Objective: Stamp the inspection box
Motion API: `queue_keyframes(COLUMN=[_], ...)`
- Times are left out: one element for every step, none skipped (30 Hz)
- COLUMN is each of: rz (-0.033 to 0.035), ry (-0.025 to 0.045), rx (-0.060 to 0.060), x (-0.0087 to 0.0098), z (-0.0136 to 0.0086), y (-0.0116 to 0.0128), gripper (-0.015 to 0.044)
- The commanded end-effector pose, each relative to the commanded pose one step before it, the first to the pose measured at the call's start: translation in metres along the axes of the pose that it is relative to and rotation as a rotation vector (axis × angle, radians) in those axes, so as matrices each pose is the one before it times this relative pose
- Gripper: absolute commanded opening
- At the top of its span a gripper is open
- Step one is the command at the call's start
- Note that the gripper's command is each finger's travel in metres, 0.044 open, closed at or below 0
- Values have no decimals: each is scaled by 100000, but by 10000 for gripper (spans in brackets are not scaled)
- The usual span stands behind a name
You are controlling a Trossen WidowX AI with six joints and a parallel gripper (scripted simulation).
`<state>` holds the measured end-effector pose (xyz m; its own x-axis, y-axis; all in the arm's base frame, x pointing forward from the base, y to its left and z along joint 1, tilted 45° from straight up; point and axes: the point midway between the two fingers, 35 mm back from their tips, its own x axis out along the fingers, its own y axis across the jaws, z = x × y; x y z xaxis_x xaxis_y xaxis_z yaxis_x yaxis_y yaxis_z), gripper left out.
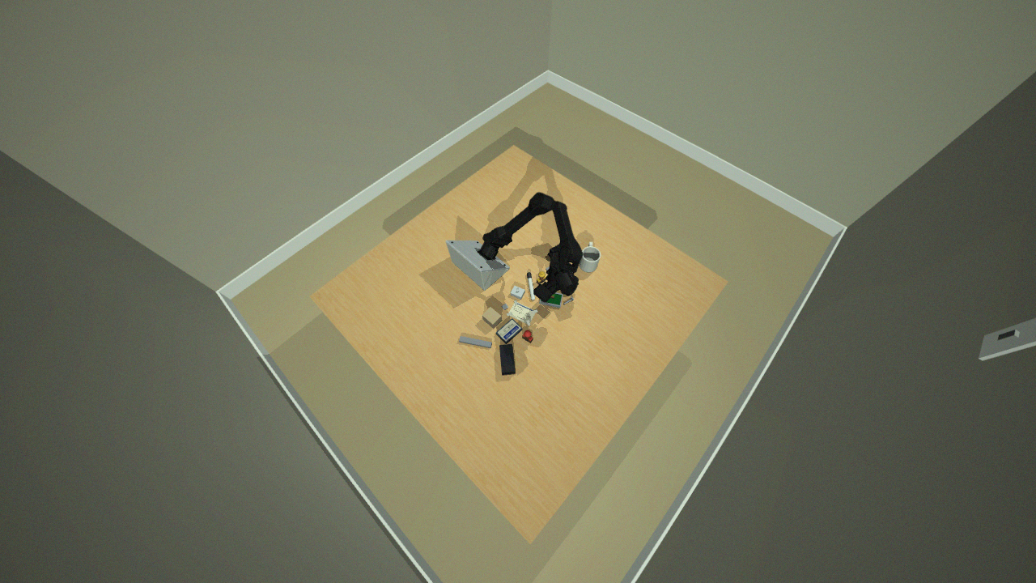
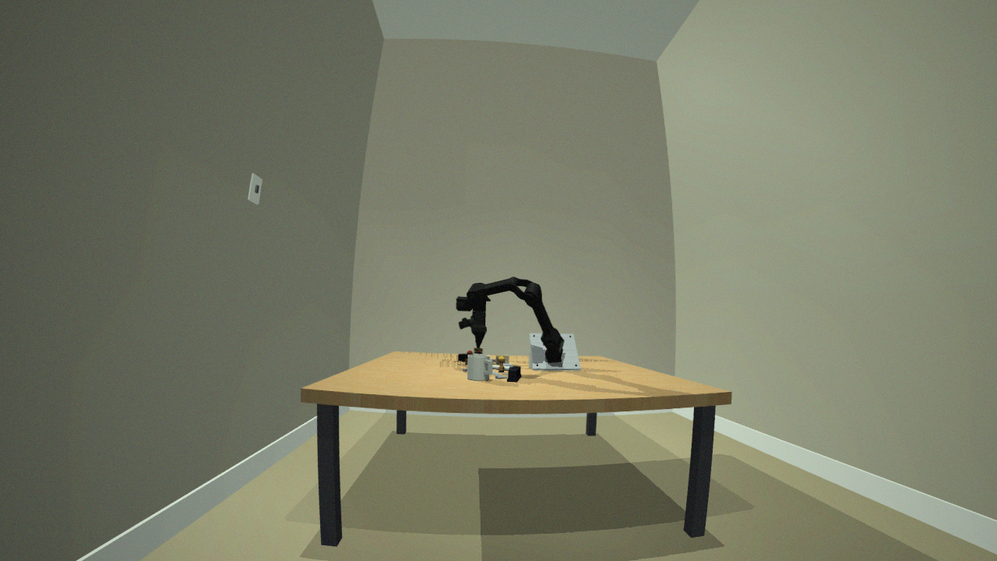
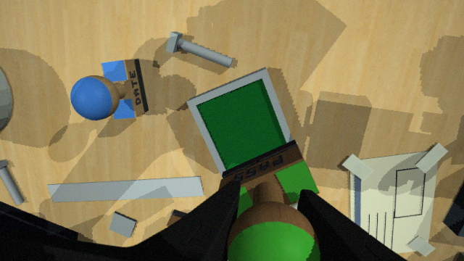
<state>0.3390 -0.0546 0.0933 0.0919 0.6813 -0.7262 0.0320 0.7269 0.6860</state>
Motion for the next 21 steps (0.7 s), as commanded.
queue_keyframes(rz=[533,0,0,-1,-2,-4,-5,-5,-4,-4,-4,-4,-4,-5,-4,-4,-4,-4,-4,-4,-3], ry=[-121,0,0,0,0,-1,-1,-1,-1,-1,-1,-1,-1,-2,-2,-2,-2,-2,-2,-2,-2], rx=[747,0,0,-2,-6,-10,-12,-12,-12,-12,-12,-12,-12,-12,-12,-12,-12,-12,-12,-12,-12], x=[101,0,0,11,33,54,66,66,66,66,66,66,66,66,66,66,66,66,66,66,66], z=[-686,0,0,1,3,5,6,5,5,5,5,5,5,5,5,4,4,4,4,4,4], y=[811,0,0,0,-1,-1,-1,-1,-1,-1,-1,-1,-1,-1,0,0,0,0,0,0,0], gripper=[0,0,0,0,0,0,0,0,0,0,0,0,0,0,0,0,0,0,0,0,0])
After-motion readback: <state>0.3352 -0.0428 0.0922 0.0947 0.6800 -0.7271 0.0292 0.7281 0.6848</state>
